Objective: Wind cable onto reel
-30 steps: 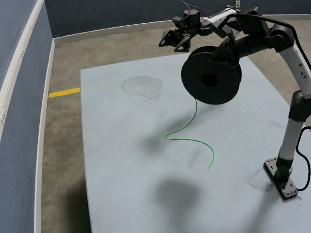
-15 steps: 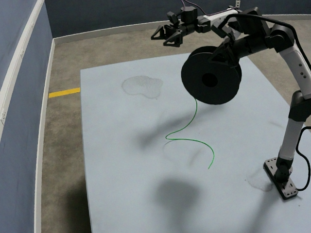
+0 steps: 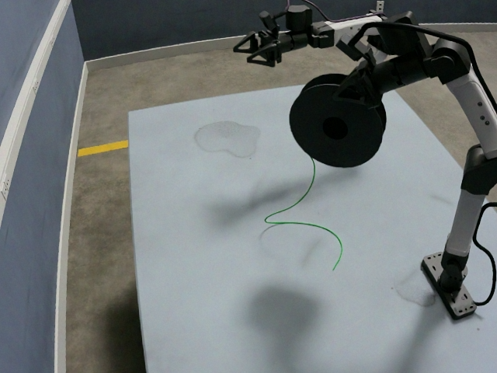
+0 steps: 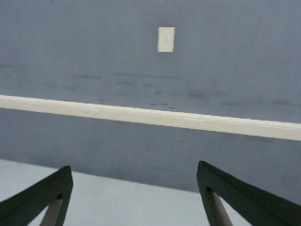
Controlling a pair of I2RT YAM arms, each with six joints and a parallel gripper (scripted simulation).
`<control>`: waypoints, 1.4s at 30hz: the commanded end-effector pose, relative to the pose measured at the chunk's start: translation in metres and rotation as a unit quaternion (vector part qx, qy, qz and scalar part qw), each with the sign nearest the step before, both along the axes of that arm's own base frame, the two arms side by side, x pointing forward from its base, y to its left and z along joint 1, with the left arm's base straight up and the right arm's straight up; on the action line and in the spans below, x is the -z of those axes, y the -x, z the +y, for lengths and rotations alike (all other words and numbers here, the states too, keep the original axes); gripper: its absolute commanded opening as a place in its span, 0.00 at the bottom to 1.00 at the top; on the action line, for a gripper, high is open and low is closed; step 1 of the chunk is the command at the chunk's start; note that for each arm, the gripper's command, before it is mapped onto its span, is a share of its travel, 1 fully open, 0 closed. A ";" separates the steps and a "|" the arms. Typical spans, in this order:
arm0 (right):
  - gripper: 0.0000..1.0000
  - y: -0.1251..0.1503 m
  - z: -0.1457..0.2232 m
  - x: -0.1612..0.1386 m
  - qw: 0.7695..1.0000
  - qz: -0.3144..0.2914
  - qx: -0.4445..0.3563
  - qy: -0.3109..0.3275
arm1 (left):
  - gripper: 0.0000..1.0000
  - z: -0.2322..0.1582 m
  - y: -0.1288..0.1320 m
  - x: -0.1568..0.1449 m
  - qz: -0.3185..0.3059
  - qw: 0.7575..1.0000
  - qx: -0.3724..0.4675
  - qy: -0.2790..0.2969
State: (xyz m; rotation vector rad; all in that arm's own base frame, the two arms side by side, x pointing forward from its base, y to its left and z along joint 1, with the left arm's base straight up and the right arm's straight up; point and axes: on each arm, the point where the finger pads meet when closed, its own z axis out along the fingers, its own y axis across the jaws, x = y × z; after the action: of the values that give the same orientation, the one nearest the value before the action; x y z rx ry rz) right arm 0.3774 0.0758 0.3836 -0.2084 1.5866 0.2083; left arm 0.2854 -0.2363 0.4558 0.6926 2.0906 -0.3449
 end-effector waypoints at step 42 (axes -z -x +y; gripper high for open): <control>0.80 0.004 -0.078 -0.034 0.990 -0.030 0.136 -0.005 | 0.00 -0.005 -0.009 -0.025 -0.037 0.999 -0.007 0.039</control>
State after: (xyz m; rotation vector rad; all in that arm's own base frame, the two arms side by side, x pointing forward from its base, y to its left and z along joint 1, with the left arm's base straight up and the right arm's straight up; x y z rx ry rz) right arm 0.3814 0.0012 0.3925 -0.0024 1.5947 0.0027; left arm 0.2854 -0.2363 0.4558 0.6926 2.0906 -0.3449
